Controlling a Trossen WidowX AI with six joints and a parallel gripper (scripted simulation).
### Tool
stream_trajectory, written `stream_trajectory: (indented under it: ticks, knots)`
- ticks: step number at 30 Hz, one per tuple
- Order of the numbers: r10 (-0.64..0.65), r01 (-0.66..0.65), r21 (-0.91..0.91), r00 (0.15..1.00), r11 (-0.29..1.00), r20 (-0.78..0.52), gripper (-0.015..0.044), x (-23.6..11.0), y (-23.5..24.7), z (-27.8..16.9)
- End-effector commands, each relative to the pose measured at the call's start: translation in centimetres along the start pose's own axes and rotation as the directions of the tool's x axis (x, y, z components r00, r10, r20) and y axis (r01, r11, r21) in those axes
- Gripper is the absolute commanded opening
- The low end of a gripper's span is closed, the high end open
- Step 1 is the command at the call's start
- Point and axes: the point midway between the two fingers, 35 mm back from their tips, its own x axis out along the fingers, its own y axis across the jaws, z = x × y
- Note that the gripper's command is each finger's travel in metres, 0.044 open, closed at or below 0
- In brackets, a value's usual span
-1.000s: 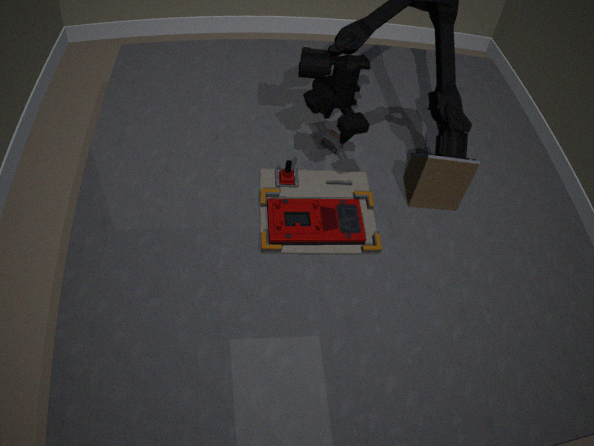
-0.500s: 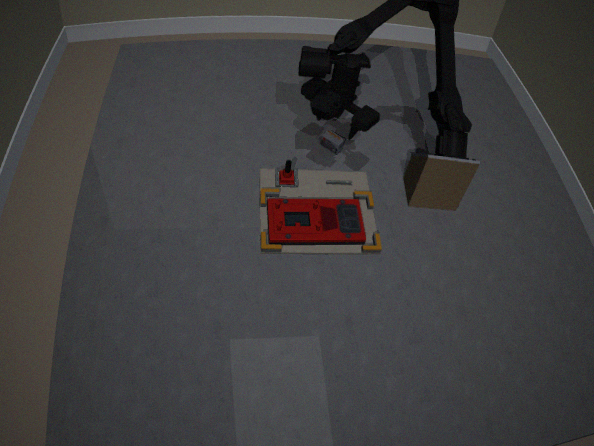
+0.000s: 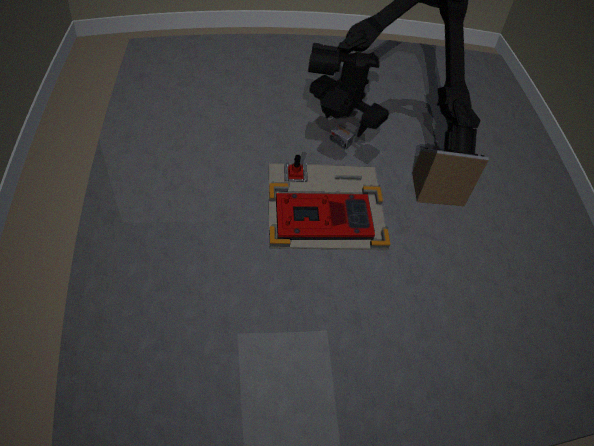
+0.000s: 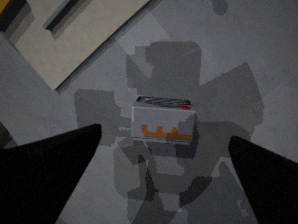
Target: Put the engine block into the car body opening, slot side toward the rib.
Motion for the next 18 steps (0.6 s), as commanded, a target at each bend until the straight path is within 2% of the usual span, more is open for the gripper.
stream_trajectory:
  ticks: [1,18]
  knots:
    - [0.003,-0.003,-0.005,1.000,1.000,-0.007,0.0440,0.6,0.1,-0.1]
    - [0.002,-0.002,-0.005,1.000,1.000,-0.008,0.0440,3.2,0.1,-0.1]
